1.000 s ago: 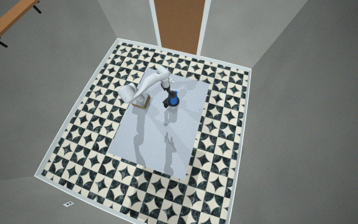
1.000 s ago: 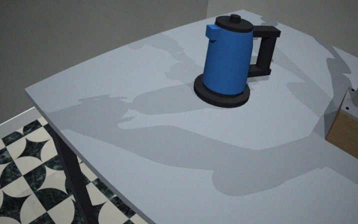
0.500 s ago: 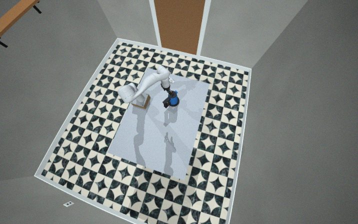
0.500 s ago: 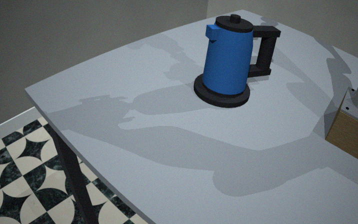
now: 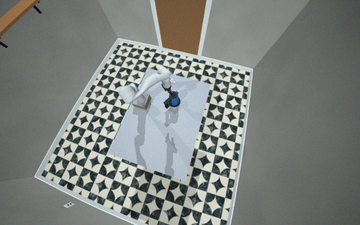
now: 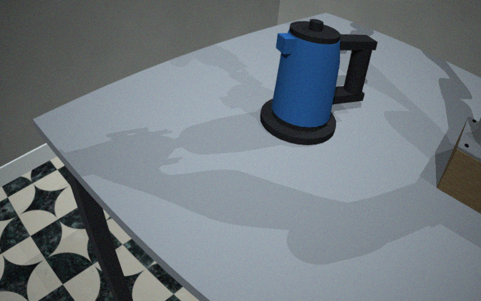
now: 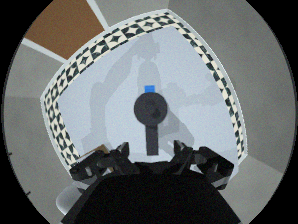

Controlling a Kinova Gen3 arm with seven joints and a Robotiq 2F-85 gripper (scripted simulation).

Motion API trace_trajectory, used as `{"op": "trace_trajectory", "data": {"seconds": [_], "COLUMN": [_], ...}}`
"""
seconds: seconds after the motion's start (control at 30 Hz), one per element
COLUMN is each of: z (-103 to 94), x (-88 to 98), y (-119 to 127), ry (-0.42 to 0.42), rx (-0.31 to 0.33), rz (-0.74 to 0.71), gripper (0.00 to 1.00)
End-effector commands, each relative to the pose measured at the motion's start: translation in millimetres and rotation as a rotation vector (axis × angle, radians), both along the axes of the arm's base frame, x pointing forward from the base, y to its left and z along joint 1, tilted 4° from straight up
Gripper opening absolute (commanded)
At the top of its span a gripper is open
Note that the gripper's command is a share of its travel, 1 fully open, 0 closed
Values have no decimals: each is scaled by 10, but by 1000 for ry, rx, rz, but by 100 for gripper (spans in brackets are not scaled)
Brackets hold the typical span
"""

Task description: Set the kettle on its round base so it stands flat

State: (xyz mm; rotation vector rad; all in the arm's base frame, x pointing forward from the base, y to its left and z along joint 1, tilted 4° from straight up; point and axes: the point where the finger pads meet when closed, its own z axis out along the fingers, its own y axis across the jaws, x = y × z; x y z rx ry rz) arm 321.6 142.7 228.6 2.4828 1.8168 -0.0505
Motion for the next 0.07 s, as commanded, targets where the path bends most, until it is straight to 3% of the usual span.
{"op": "trace_trajectory", "data": {"seconds": [0.0,0.03], "z": [4,4], "x": [1,1], "y": [3,3], "ry": [-1,-1], "rx": [0,0], "rz": [0,0], "gripper": [80,80]}}
